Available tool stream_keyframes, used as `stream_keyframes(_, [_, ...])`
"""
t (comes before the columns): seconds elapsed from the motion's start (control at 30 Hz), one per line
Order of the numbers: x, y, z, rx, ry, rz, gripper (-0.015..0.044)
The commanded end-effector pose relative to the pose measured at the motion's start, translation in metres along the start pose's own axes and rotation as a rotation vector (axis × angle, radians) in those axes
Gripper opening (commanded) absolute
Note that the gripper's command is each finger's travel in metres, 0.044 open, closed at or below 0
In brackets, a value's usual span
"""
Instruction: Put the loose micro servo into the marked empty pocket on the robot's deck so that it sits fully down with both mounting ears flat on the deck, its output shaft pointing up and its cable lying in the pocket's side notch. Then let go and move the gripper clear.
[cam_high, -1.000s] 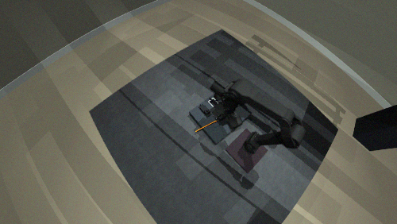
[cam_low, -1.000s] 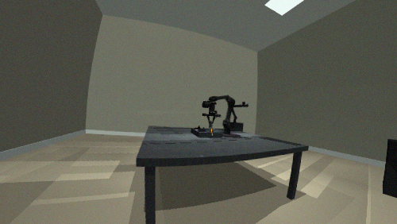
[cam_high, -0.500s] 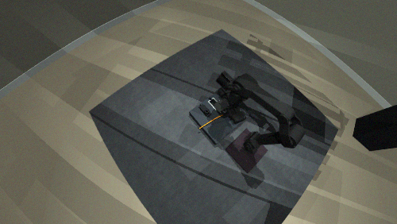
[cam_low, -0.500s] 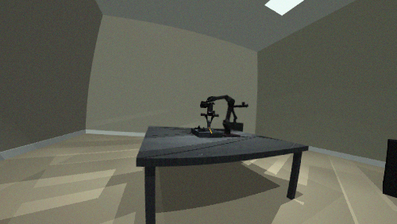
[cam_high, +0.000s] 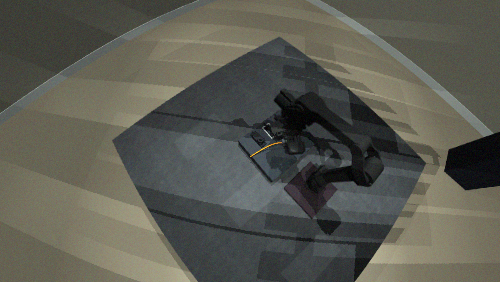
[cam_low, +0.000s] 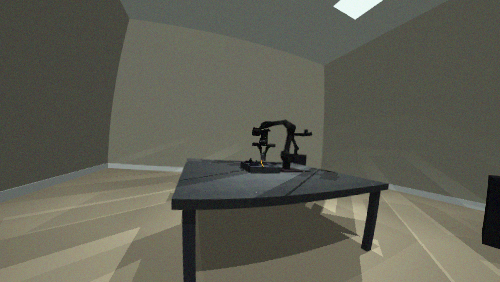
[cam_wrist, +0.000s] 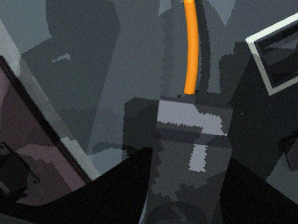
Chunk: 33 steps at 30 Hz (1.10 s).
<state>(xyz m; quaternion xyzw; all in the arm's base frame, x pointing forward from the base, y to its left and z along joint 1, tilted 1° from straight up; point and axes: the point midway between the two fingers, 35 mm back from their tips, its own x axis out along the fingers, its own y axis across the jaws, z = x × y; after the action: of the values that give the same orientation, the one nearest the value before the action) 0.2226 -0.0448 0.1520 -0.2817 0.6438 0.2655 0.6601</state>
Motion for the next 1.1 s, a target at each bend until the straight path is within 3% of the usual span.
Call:
stream_keyframes(0.0, [-0.0005, -0.0001, 0.0002, 0.129, -0.003, -0.002, 0.0])
stream_keyframes(0.8, [-0.0005, -0.0001, 0.0002, 0.939, -0.004, -0.001, 0.0])
stream_keyframes(1.07, [-0.0006, -0.0019, 0.0015, 0.961, -0.004, -0.001, 0.0])
